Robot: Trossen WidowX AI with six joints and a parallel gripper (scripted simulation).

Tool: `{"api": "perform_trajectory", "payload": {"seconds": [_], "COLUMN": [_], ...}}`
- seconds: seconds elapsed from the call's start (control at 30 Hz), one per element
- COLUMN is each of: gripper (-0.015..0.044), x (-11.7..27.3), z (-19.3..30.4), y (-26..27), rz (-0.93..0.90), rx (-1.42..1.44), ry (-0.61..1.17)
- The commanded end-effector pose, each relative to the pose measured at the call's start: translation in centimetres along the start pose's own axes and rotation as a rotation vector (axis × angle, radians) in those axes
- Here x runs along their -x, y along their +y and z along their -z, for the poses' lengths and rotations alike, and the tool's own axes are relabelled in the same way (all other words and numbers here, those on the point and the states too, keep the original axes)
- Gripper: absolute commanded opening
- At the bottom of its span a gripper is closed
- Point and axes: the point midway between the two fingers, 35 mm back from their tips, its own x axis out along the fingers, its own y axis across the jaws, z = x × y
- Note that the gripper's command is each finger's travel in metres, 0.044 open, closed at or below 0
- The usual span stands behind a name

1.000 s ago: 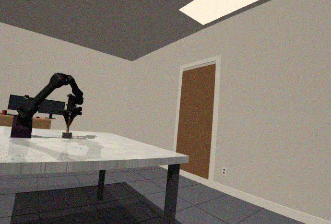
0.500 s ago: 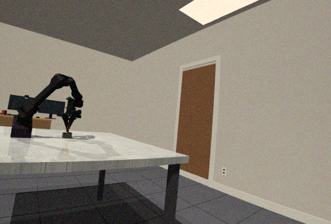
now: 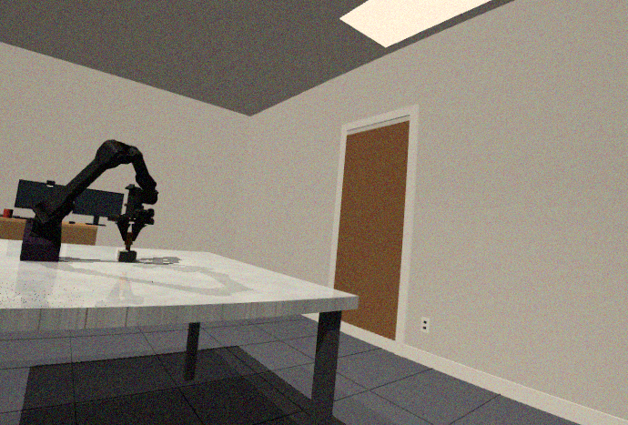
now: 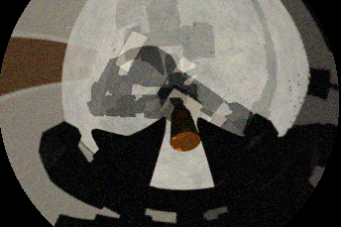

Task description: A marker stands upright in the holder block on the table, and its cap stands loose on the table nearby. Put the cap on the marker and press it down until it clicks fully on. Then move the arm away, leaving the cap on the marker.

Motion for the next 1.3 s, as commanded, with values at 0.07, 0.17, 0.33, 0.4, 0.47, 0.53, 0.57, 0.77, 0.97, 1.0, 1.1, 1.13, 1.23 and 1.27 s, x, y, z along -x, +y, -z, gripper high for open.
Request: {"api": "perform_trajectory", "payload": {"seconds": [0.07, 0.17, 0.33, 0.4, 0.47, 0.53, 0.57, 0.77, 0.97, 1.0, 1.1, 1.13, 1.23, 1.27], "gripper": [0.0341, 0.042, 0.044, 0.044, 0.044, 0.044, 0.0414, 0.0256, 0.0099, 0.0072, 0.0, 0.0, 0.0, 0.0], "x": [0.0, 0.0, 3.7, 6.5, 7.5, 7.5, 7.5, 7.0, 6.5, 6.5, 6.5, 6.5, 6.5, 6.5], "z": [0.0, 0.0, 0.0, 0.1, 0.1, 0.1, 0.1, 0.4, 0.6, 0.6, 0.6, 0.6, 0.6, 0.6], "y": [0.0, 0.0, 0.3, 0.1, 0.0, 0.0, 0.0, -0.1, -0.2, -0.2, -0.2, -0.2, -0.2, -0.2], "rz": [0.0, 0.0, -0.001, -0.001, 0.0, 0.0, 0.0, -0.001, -0.001, -0.001, -0.001, -0.001, -0.001, -0.001], "rx": [0.0, 0.0, 0.001, 0.001, 0.001, 0.001, 0.017, 0.545, 0.991, 0.991, 0.991, 0.991, 0.991, 0.991], "ry": [0.0, 0.0, 0.003, 0.004, 0.003, 0.003, 0.003, 0.001, -0.001, -0.001, -0.001, -0.001, -0.001, -0.001]}}
